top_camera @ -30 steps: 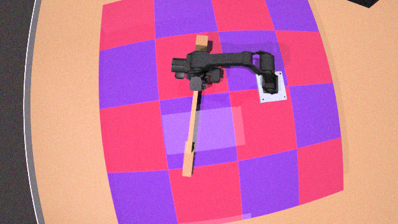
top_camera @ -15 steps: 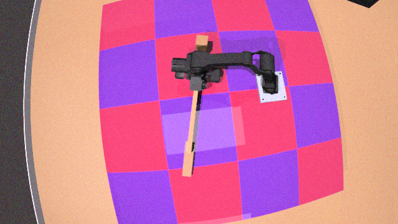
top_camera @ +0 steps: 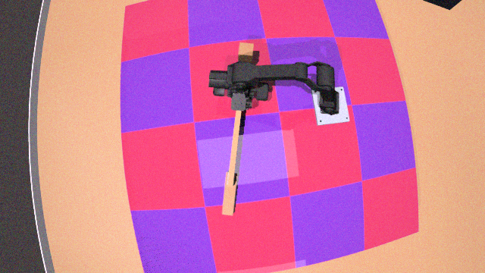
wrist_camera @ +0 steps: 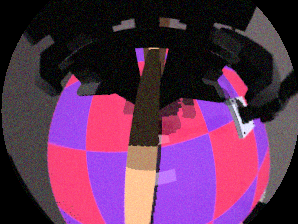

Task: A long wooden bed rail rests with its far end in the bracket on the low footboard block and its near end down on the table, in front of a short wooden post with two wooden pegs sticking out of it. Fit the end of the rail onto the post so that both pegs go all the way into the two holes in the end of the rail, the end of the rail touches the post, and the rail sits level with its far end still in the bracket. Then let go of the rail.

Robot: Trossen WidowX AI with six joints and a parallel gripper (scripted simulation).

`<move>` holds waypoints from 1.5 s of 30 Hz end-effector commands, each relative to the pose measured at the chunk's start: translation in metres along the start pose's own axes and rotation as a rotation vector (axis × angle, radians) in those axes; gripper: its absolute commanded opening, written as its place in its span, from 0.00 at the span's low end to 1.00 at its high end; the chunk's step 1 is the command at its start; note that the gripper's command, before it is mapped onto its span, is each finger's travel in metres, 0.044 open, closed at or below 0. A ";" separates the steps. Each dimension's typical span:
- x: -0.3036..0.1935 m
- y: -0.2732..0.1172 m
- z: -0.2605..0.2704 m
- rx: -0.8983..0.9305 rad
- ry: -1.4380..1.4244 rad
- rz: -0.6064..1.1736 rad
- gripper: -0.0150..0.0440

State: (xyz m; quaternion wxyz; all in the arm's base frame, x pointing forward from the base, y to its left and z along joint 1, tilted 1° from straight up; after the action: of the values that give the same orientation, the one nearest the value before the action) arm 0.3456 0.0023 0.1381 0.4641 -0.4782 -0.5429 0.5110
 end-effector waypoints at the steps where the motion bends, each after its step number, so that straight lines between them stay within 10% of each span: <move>1: -0.004 -0.002 0.000 -0.002 0.002 0.010 0.25; 45: -0.010 -0.002 0.001 -0.002 0.002 0.010 0.25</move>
State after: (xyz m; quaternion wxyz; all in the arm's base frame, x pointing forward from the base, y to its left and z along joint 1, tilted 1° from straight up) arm 0.3455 -0.0046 0.1393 0.4642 -0.4797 -0.5407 0.5118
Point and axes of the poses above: the point midway between the two fingers, 35 mm back from their tips, its own y axis out along the fingers, its own z axis across the jaws, x = y × z, the point moved 5 cm from there along -y, back along the fingers, and after that the axes turned 8 degrees about -y, right-handed, at the moved point
